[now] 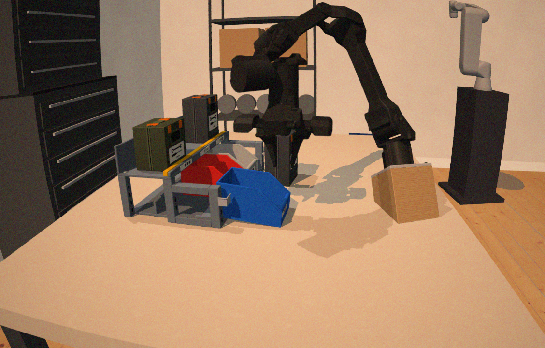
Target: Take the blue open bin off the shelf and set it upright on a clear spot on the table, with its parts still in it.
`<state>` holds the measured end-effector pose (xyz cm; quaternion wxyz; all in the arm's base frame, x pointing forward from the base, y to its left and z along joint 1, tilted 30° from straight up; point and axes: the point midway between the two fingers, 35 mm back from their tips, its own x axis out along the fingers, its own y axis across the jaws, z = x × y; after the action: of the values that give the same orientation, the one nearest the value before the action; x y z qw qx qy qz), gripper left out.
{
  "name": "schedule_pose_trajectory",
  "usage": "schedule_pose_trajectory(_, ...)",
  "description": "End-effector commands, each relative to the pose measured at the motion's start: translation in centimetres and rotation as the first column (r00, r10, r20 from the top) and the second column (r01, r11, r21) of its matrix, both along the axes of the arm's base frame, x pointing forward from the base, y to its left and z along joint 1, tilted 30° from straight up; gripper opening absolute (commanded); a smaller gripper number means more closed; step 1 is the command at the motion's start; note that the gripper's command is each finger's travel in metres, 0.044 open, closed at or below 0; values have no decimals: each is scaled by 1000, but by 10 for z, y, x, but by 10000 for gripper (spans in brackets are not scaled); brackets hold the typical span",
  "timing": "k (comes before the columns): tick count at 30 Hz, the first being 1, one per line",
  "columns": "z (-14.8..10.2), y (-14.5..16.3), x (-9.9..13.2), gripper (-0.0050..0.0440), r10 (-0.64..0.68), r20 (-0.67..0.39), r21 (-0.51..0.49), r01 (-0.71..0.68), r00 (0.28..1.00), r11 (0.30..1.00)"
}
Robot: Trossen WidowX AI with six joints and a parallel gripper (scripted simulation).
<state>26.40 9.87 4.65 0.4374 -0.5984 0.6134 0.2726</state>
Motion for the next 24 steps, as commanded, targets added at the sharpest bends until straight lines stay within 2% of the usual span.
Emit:
schedule_pose_trajectory(1,7,4,2,150,-4,12,16,4,1000,1000)
schedule_pose_trajectory(24,-2,-1,3,150,-5,16,15,5,1000,1000)
